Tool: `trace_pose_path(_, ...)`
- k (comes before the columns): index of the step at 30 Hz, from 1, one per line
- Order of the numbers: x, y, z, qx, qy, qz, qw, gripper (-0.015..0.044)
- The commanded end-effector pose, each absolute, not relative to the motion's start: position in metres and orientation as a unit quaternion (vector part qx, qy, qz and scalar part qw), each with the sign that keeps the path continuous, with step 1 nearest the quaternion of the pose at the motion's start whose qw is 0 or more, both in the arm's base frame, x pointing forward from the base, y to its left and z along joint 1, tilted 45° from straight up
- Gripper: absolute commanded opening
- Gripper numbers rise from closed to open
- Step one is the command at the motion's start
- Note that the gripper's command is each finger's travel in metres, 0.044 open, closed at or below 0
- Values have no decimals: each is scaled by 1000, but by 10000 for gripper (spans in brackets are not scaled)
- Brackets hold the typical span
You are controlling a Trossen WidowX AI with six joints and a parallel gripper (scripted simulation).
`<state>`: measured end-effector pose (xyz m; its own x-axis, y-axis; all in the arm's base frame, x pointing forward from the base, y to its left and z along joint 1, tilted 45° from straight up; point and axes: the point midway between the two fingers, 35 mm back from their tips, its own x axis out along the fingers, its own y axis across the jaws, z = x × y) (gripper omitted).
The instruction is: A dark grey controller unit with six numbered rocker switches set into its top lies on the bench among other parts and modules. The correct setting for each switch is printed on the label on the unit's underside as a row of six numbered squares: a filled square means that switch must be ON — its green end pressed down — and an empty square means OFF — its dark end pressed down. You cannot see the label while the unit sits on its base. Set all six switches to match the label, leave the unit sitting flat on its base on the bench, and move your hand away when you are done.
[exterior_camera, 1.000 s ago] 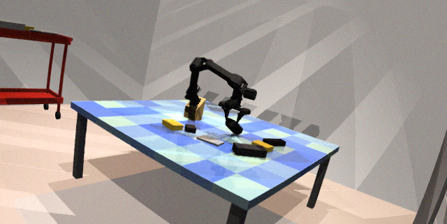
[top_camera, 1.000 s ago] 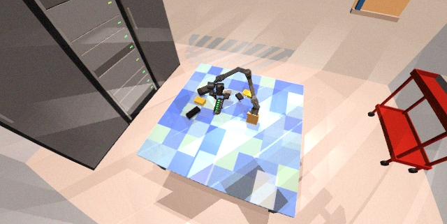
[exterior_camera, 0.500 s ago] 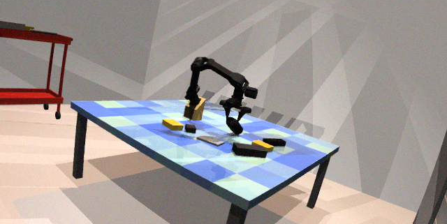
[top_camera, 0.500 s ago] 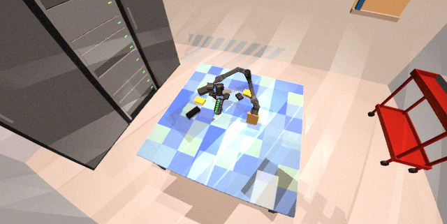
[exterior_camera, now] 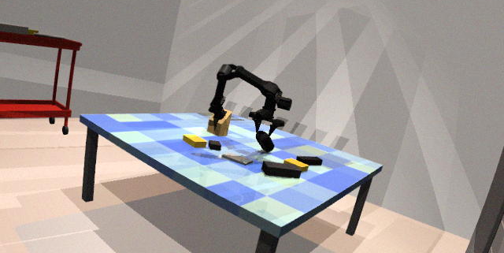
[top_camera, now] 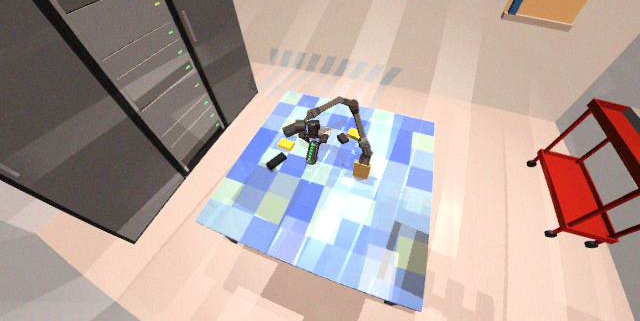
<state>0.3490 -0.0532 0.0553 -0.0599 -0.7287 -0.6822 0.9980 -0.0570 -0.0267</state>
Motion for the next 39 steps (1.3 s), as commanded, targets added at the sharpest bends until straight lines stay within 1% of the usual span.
trace_pose_path(1, 351, -46, 55, 257, 259, -678, 638, 336)
trace_pose_path(39, 352, -16, 44, 232, 235, -687, 647, 336)
